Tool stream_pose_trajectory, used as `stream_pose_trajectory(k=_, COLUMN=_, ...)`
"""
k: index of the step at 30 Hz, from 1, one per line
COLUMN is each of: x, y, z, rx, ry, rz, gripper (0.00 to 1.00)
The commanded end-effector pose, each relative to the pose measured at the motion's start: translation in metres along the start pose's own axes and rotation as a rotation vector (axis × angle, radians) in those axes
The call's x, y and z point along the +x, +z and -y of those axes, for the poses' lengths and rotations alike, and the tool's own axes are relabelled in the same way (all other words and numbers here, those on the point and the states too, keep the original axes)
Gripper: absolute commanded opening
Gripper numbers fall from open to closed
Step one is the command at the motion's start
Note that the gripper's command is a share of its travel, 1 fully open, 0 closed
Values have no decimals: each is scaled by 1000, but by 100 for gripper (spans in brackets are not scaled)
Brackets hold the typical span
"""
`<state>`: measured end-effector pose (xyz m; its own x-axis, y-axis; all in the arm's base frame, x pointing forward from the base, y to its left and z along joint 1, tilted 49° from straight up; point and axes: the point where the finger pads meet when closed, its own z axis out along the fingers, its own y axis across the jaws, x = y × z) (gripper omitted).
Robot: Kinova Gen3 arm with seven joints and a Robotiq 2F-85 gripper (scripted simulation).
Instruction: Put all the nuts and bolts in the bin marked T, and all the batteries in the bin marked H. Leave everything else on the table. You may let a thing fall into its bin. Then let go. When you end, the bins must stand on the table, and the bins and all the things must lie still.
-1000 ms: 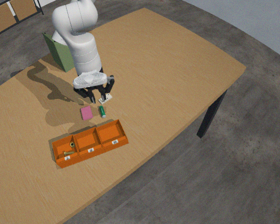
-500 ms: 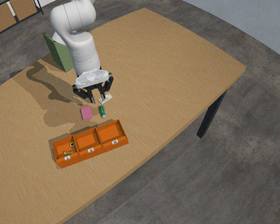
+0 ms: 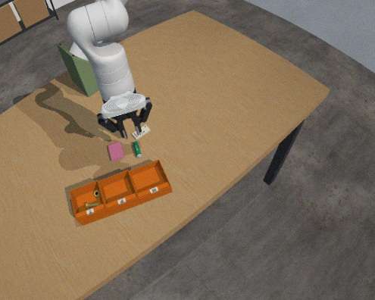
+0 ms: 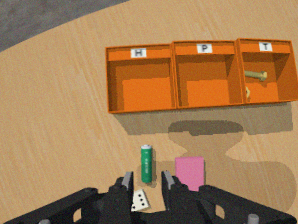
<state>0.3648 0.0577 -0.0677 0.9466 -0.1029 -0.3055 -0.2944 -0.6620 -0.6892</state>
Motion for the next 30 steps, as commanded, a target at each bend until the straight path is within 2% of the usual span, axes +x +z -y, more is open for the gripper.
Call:
stream_pose_trajectory(k=1, x=1, y=-1, z=0, rx=0, ry=0, rz=-2, gripper=29)
stream_pose_trajectory(k=4, x=1, y=-1, z=0, rx=0, ry=0, rz=-2, gripper=29)
stream_pose_trajectory(k=18, x=-3, y=55, z=2, rx=-1, ry=0, rz=-2, gripper=29)
stream_pose_trajectory(k=22, x=-3, y=61, z=2, rx=-1, ry=0, rz=-2, gripper=29)
stream_pose_trajectory(k=30, x=-1, y=61, z=1, rx=-1, ry=0, rz=-2, gripper=29)
